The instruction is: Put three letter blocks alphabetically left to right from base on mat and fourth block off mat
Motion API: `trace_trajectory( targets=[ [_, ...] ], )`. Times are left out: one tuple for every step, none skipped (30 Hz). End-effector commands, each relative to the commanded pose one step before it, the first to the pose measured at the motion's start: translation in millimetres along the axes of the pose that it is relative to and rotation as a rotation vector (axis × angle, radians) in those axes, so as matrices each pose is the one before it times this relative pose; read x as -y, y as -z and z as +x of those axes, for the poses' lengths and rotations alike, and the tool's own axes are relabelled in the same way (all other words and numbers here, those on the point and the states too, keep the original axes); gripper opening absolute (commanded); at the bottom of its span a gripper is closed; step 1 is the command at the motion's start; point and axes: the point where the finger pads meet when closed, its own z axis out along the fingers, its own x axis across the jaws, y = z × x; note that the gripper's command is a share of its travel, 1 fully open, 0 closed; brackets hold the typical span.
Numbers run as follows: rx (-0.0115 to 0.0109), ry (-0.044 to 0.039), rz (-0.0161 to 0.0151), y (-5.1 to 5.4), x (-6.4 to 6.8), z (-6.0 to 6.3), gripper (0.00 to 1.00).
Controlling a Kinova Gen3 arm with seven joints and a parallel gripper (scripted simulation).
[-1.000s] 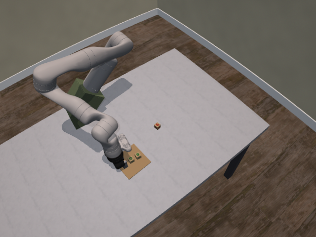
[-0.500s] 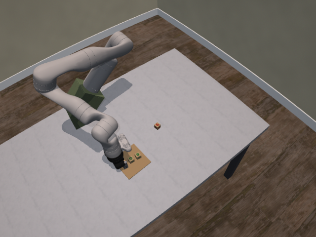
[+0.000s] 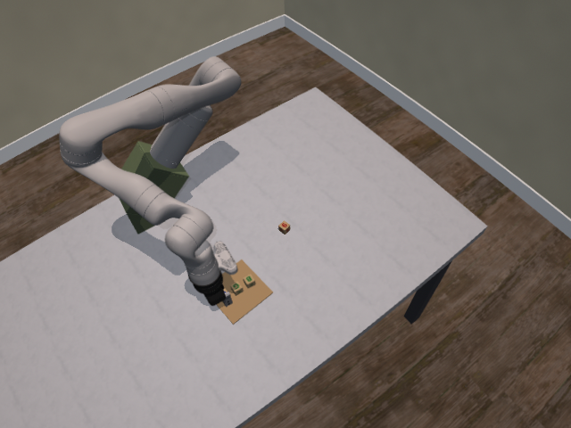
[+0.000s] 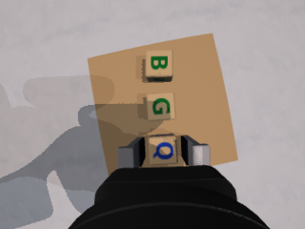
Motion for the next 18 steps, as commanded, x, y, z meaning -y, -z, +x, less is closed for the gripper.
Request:
trace_trajectory(
  targets=[
    [-0.00173, -0.00016, -0.00116, 1.18, -0.45, 0.61, 0.79],
    [0.00000, -0.00001, 0.00000, 0.53, 0.00, 0.00, 0.79],
    [0.00000, -0.00001, 0.00000, 0.97, 0.00, 0.00, 0.79],
    [0.00000, -0.00001, 0.00000, 1.48, 0.00, 0.00, 0.79],
    [0.00000, 0.00000, 0.00000, 2.03, 0.00, 0.00, 0.79],
    [0.00000, 0.00000, 0.00000, 0.00, 0.00, 0.00, 0.79],
    [0.00000, 0.00000, 0.00000, 0.00, 0.00, 0.00, 0.79],
    [0.00000, -0.00001, 0.00000, 2.60, 0.00, 0.01, 0.79],
    [0.00000, 0.00000, 0.00000, 3.17, 0.00, 0.00, 0.79],
    [0.00000, 0.00000, 0.00000, 3.71, 0.00, 0.00, 0.79],
    [0.00000, 0.00000, 0.00000, 4.21, 0.00, 0.00, 0.79],
    [0.00000, 0.00000, 0.00000, 4.64, 0.00, 0.00, 0.79],
    [0.00000, 0.00000, 0.00000, 5.01, 0.00, 0.00, 0.79],
    [0.00000, 0.00000, 0.00000, 5.29, 0.00, 0.00, 0.79],
    [0.00000, 0.00000, 0.00000, 5.48, 0.00, 0.00, 0.79],
    [0.00000, 0.00000, 0.00000, 5.58, 0.00, 0.00, 0.79],
    [0.00000, 0.00000, 0.00000, 5.58, 0.00, 0.00, 0.79],
    [0.00000, 0.00000, 0.00000, 5.49, 0.00, 0.00, 0.79]
  ],
)
